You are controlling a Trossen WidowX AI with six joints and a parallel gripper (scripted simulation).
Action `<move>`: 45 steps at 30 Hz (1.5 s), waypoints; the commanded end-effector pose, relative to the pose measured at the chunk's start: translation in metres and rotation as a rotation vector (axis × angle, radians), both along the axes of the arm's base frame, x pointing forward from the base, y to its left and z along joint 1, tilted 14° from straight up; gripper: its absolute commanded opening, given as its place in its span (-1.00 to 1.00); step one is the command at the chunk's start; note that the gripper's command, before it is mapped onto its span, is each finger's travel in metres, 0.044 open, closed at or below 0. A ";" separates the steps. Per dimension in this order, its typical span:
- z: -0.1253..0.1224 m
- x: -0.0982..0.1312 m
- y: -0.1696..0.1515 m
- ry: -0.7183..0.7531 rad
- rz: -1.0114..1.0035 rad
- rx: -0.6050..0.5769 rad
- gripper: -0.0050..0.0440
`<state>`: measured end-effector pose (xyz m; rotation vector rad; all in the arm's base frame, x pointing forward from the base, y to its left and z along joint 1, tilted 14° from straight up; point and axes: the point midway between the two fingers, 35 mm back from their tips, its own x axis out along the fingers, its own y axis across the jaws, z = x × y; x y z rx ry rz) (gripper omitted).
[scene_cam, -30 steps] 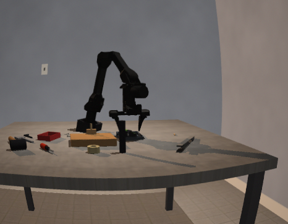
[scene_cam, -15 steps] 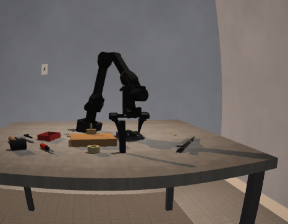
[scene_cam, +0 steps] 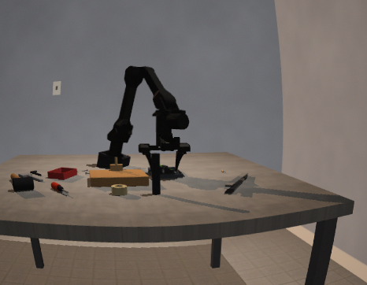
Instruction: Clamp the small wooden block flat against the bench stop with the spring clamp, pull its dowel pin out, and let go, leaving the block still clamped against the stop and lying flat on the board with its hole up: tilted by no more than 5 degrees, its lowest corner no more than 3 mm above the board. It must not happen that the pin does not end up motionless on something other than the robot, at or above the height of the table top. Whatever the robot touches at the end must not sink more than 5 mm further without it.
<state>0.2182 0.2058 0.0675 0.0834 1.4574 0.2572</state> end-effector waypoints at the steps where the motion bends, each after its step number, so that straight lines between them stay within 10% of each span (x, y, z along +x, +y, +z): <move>1: 0.000 0.000 0.000 0.000 0.000 0.000 0.88; 45: 0.000 0.000 0.000 0.000 0.000 0.000 -0.24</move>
